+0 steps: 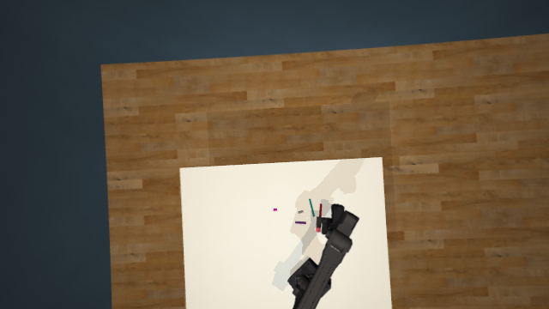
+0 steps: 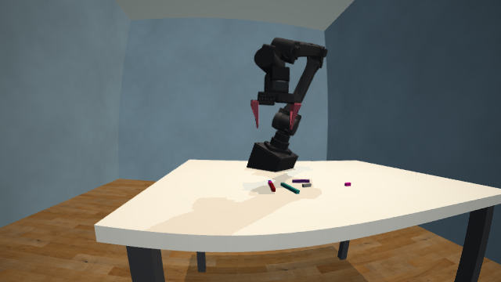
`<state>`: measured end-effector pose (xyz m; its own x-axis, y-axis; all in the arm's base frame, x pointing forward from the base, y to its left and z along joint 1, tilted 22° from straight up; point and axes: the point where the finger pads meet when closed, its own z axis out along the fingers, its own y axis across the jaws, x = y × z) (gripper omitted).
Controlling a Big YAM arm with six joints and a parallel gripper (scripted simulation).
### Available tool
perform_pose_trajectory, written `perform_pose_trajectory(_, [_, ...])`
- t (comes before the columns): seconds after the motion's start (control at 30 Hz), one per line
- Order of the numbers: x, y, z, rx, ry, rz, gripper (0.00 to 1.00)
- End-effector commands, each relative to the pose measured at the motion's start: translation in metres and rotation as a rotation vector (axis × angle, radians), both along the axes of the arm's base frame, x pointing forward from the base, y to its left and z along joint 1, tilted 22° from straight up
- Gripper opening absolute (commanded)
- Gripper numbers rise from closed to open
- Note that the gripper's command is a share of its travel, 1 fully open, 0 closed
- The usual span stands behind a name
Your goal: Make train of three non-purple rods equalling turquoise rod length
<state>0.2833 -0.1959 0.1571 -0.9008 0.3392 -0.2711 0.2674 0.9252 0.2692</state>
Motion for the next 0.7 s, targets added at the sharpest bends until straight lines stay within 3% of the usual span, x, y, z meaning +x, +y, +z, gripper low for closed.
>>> perform_pose_trajectory(0.0, [0.006,-0.017,0.027,-0.024,-0.027,0.013,1.0])
perform_pose_trajectory(0.2, [0.001,-0.018,0.044,-0.038,-0.039,0.013,1.0])
perform_pose_trajectory(0.67, [0.002,-0.015,0.038,-0.023,-0.025,0.018,1.0])
